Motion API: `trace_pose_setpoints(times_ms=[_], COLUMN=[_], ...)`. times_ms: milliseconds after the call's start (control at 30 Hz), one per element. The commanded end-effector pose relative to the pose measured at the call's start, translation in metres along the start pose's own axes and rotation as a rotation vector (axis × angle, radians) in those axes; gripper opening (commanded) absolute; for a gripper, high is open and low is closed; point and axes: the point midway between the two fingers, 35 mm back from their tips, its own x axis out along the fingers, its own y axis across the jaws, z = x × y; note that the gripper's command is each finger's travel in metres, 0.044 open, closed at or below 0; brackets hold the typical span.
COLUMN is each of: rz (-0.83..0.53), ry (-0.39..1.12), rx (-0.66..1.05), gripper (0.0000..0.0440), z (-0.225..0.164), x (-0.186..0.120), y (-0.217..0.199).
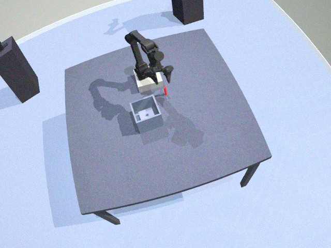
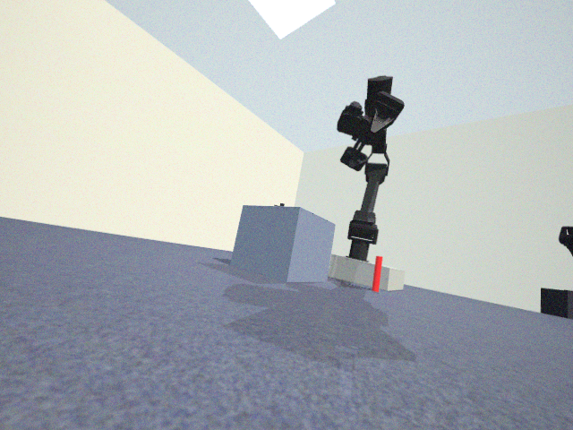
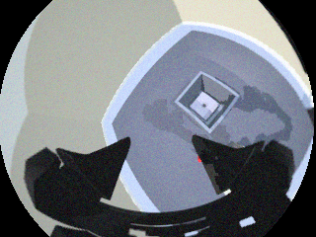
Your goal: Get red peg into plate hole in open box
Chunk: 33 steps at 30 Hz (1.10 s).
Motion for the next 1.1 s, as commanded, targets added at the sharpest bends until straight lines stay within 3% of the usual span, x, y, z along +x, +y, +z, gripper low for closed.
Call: trace_pose_setpoints(times_ms=[0,533,1067], rz=[-0.052,-0.318,-0.593], ry=[0.070,0.288,0.342], rx=[0.045,0.250,0.369], gripper=[0.0440,0.0440,0.0438], z=[-0.017,-0.083,-0.131], x=[0.009,0.026,0.041], y=[-0.007,-0.040,-0.078])
